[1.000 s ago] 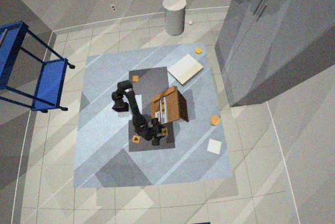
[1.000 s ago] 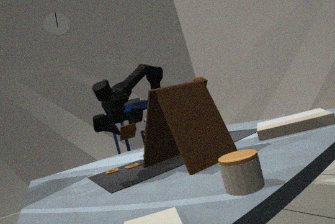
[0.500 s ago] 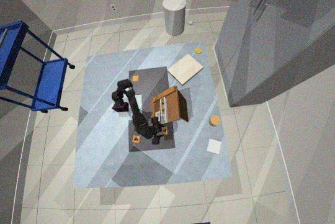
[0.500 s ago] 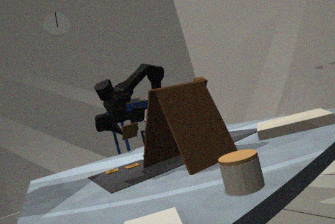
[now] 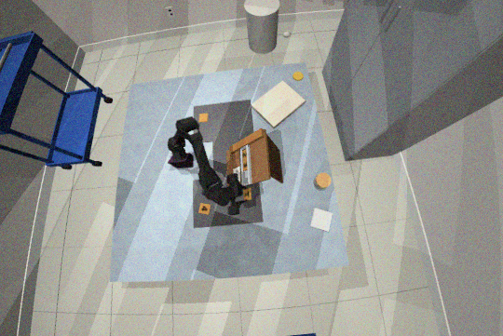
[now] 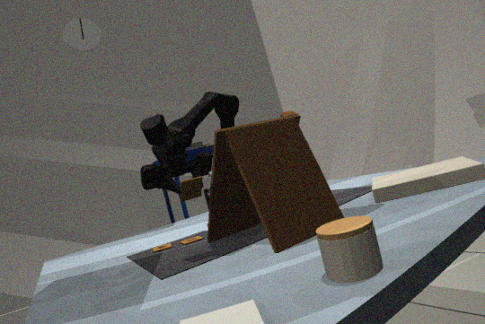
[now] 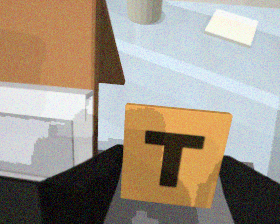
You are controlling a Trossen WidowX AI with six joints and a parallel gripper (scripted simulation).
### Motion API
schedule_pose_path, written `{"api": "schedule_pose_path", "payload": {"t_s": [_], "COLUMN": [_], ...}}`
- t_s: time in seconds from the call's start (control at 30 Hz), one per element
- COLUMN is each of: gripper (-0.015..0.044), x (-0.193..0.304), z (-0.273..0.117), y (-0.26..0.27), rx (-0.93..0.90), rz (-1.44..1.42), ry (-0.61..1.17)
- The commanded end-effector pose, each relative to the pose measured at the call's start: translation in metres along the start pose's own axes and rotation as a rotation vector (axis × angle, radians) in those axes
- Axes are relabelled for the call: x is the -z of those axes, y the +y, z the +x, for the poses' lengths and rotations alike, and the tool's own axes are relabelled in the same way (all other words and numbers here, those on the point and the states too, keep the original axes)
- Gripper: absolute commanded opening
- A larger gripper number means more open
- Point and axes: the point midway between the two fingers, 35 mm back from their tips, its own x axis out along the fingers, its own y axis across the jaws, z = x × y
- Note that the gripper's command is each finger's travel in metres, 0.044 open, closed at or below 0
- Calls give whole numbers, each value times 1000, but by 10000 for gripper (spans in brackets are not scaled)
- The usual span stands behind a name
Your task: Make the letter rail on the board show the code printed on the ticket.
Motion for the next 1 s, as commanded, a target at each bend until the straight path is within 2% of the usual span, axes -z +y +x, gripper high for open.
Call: {"api": "schedule_pose_path", "payload": {"t_s": [0.0, 0.97], "gripper": [0, 0], "x": [1, 2], "z": [0, 1], "y": [2, 18], "rx": [3, 2], "rz": [8, 9], "ry": [3, 3]}}
